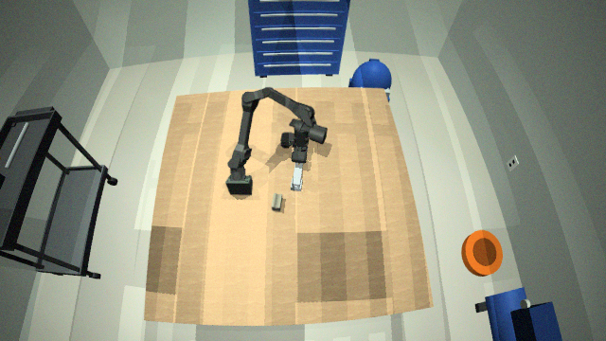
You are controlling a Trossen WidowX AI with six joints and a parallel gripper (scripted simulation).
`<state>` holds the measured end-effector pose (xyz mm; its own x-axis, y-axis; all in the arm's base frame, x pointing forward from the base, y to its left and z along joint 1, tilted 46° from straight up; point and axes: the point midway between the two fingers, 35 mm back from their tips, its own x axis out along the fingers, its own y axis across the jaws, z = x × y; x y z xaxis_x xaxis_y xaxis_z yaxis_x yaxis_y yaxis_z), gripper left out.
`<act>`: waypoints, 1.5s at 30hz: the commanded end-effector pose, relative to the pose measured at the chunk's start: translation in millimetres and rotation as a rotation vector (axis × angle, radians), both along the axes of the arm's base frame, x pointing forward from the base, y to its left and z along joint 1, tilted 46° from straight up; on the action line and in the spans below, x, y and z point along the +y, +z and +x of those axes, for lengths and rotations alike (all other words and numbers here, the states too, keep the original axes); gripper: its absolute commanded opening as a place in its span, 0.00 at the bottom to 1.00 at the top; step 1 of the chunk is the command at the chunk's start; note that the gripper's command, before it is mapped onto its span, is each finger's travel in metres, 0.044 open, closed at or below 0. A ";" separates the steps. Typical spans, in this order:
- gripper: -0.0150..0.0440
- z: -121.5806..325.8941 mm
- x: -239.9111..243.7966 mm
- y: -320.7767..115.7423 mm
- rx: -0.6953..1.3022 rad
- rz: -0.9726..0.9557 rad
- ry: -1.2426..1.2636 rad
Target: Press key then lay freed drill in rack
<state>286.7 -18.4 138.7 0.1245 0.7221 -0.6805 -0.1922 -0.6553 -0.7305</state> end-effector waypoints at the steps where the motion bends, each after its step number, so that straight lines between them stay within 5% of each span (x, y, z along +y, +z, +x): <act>1: 0.25 -4.5 5.1 -2.7 0.031 -0.019 0.013; 45: 0.25 -5.5 16.1 -13.4 0.030 -0.018 0.013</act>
